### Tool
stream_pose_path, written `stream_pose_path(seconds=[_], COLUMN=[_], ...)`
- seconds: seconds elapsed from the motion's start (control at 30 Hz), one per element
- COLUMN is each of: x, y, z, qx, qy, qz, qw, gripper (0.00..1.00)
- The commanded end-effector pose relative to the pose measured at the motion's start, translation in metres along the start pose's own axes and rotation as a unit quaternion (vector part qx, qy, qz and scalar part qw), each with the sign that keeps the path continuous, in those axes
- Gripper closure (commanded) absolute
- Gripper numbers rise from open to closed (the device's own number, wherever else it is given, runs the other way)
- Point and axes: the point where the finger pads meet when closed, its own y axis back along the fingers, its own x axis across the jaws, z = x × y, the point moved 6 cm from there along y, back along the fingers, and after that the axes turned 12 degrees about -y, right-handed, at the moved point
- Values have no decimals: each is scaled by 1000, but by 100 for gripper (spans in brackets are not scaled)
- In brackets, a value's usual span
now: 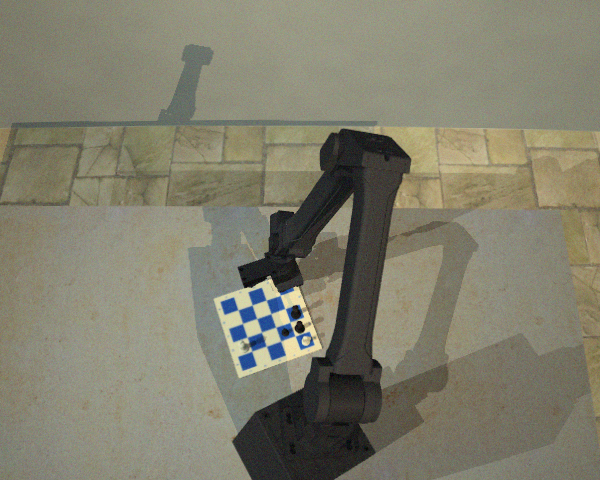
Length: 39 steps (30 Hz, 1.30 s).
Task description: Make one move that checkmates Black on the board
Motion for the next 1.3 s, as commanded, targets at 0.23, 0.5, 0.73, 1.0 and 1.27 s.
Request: stream_pose_path(seconds=[0.23, 0.5, 0.73, 1.0, 1.27], x=[2, 5, 2, 3, 3], y=[-5, -4, -3, -3, -3], z=[-4, -5, -6, -6, -6], qx=[-1, -1, -1, -1, -1], qy=[1, 1, 1, 2, 2], qz=[0, 1, -3, -1, -1], qw=[1000, 1000, 1000, 1000, 1000], gripper=[100, 100, 100, 100, 100])
